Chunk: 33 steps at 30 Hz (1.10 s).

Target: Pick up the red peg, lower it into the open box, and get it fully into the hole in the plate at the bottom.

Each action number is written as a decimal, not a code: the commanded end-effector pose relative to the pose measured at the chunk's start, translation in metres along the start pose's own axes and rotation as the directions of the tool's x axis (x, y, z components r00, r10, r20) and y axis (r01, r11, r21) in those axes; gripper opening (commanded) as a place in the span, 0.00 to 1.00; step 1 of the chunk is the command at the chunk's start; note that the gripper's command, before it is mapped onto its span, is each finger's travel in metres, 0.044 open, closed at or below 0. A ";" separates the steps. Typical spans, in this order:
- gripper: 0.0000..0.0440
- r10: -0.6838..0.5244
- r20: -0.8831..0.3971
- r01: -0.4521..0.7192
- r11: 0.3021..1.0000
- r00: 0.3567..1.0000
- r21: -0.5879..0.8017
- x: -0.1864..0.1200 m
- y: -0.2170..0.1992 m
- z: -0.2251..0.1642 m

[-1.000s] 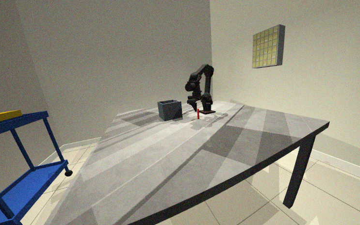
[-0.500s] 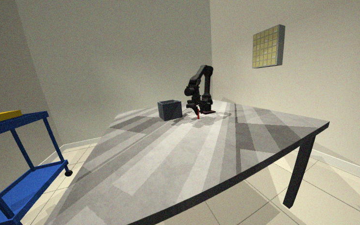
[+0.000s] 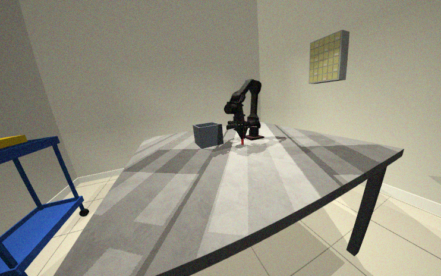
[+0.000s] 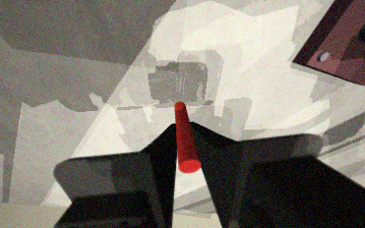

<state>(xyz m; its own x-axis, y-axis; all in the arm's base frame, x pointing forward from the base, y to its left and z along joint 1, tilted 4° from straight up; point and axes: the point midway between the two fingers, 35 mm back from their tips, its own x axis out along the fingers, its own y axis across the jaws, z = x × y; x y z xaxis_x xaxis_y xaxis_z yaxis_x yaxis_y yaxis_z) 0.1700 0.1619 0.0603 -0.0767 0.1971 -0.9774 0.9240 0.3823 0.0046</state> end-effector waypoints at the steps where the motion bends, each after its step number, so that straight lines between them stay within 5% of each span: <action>1: 0.00 0.046 -0.034 -0.046 0.999 0.998 -0.012 -0.013 0.008 -0.006; 16: 0.00 0.229 -0.059 -0.233 0.971 0.972 -0.059 -0.083 0.031 -0.005; 33: 0.00 0.371 0.093 -0.367 0.928 0.924 -0.057 -0.159 0.045 0.048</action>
<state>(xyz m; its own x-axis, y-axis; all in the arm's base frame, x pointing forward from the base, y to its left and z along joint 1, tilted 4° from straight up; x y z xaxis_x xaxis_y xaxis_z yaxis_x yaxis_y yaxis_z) 0.2367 0.1139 0.2006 0.2885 0.2654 -0.9200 0.8671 0.3351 0.3686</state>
